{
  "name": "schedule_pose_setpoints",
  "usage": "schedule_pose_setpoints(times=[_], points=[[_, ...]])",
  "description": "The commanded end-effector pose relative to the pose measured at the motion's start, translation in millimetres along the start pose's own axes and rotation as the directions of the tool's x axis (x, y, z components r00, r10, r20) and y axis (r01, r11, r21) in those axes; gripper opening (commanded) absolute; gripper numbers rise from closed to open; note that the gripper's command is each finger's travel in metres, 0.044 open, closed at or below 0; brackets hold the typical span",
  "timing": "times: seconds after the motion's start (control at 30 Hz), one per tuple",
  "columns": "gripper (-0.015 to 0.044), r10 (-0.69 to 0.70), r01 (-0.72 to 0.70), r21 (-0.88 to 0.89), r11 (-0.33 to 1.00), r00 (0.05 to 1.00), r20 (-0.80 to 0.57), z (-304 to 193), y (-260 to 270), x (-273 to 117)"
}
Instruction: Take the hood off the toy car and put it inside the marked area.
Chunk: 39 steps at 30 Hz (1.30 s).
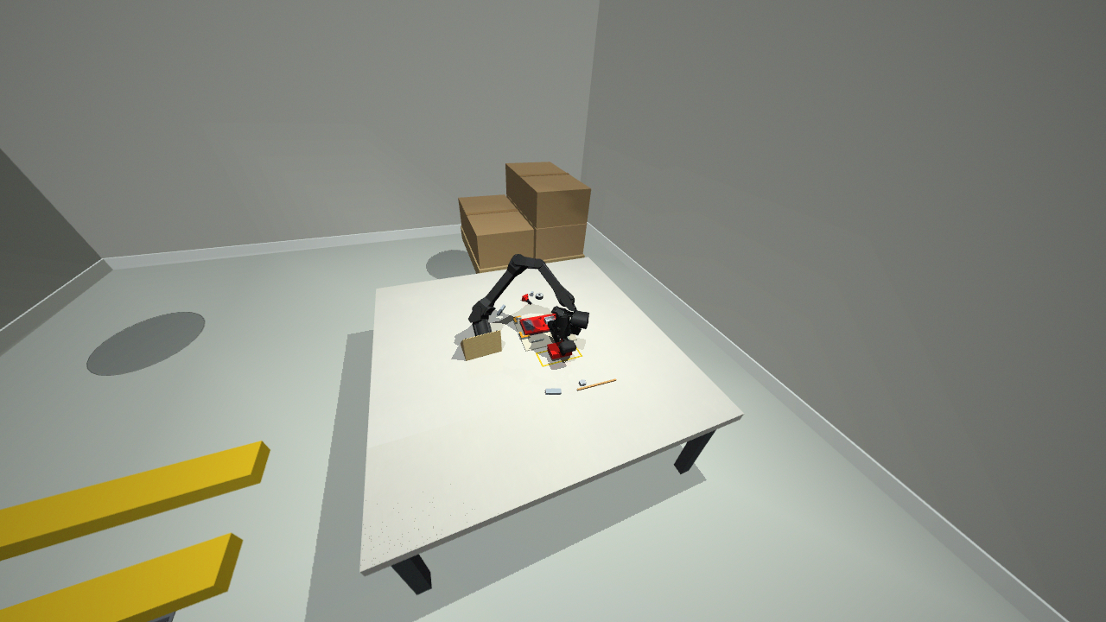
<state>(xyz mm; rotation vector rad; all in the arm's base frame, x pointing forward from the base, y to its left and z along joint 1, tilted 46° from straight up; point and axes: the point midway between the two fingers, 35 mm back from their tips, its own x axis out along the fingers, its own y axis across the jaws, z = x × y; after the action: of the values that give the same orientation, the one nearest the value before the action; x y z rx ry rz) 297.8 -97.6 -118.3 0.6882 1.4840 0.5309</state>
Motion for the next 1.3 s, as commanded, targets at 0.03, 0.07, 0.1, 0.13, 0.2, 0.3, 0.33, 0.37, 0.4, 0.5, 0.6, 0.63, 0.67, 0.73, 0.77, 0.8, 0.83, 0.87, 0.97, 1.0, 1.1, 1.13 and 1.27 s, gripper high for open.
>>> schedule_pose_setpoints(times=[0.03,0.07,0.1,0.13,0.2,0.3,0.33,0.37,0.4,0.5,0.6,0.63,0.67,0.73,0.77,0.8,0.83,0.87,0.97,1.0,1.1,1.13,1.27], points=[[0.0000,0.006,-0.006,0.006,1.000,1.000,0.002,-0.8,0.5,2.9],[0.0000,0.006,-0.006,0.006,1.000,1.000,0.002,-0.8,0.5,3.4],[0.0000,0.006,-0.006,0.006,1.000,1.000,0.002,-0.8,0.6,3.9],[0.0000,0.006,-0.006,0.006,1.000,1.000,0.002,-0.8,0.6,4.4],[0.0000,0.006,-0.006,0.006,1.000,1.000,0.002,-0.8,0.6,5.4],[0.0000,0.006,-0.006,0.006,1.000,1.000,0.002,-0.8,0.6,6.9],[0.0000,0.006,-0.006,0.006,1.000,1.000,0.002,-0.8,0.6,7.4],[0.0000,0.006,-0.006,0.006,1.000,1.000,0.002,-0.8,0.6,7.9],[0.0000,0.006,-0.006,0.006,1.000,1.000,0.002,-0.8,0.7,8.4],[0.0000,0.007,-0.007,0.006,1.000,1.000,0.002,-0.8,0.7,9.9],[0.0000,0.007,-0.007,0.006,1.000,1.000,0.002,-0.8,0.7,11.4],[0.0000,0.007,-0.007,0.006,1.000,1.000,0.002,-0.8,0.7,11.8],[0.0000,0.007,-0.007,0.006,1.000,1.000,0.002,-0.8,0.8,12.3],[0.0000,0.007,-0.007,0.006,1.000,1.000,0.002,-0.8,0.8,13.3],[0.0000,0.007,-0.007,0.006,1.000,1.000,0.002,-0.8,0.8,13.8],[0.0000,0.007,-0.007,0.006,1.000,1.000,0.002,-0.8,0.8,14.3],[0.0000,0.007,-0.007,0.006,1.000,1.000,0.002,-0.8,0.8,14.8],[0.0000,0.007,-0.007,0.006,1.000,1.000,0.002,-0.8,0.9,15.3],[0.0000,0.007,-0.007,0.006,1.000,1.000,0.002,-0.9,0.9,16.8],[0.0000,0.007,-0.007,0.006,1.000,1.000,0.002,-0.9,0.9,17.3],[0.0000,0.007,-0.007,0.006,1.000,1.000,0.002,-0.9,1.0,18.7],[0.0000,0.007,-0.007,0.006,1.000,1.000,0.002,-0.9,1.0,19.1],[0.0079,0.001,-0.001,0.000,1.000,1.000,0.000,0.2,0.4,17.6]])
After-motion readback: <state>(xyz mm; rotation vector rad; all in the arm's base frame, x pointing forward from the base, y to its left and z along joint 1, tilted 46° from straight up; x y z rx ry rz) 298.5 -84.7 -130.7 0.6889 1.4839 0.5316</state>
